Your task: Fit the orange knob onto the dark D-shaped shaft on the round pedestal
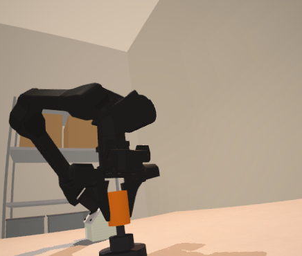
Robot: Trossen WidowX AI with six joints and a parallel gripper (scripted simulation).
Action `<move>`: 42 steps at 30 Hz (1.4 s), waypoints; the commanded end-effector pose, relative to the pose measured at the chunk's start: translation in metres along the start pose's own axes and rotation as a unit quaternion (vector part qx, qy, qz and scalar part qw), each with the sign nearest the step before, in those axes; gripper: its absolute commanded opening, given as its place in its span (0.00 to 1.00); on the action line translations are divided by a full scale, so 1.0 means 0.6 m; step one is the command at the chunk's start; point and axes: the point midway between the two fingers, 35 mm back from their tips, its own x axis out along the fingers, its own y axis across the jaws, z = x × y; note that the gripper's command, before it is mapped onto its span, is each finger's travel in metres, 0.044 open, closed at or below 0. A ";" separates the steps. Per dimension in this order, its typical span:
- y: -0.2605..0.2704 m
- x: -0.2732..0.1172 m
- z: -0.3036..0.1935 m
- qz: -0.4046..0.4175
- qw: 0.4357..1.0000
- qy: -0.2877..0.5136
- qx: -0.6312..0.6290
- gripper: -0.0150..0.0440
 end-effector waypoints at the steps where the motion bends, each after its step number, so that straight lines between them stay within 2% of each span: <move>1: 0.001 -0.005 -0.002 0.000 0.999 -0.002 -0.050 0.25; 4: 0.001 -0.005 -0.002 0.000 0.996 -0.002 -0.093 0.25; 33: -0.001 -0.004 0.001 0.000 0.996 -0.002 -0.093 0.25; 42: 0.001 -0.004 0.003 0.000 0.981 -0.002 -0.196 0.25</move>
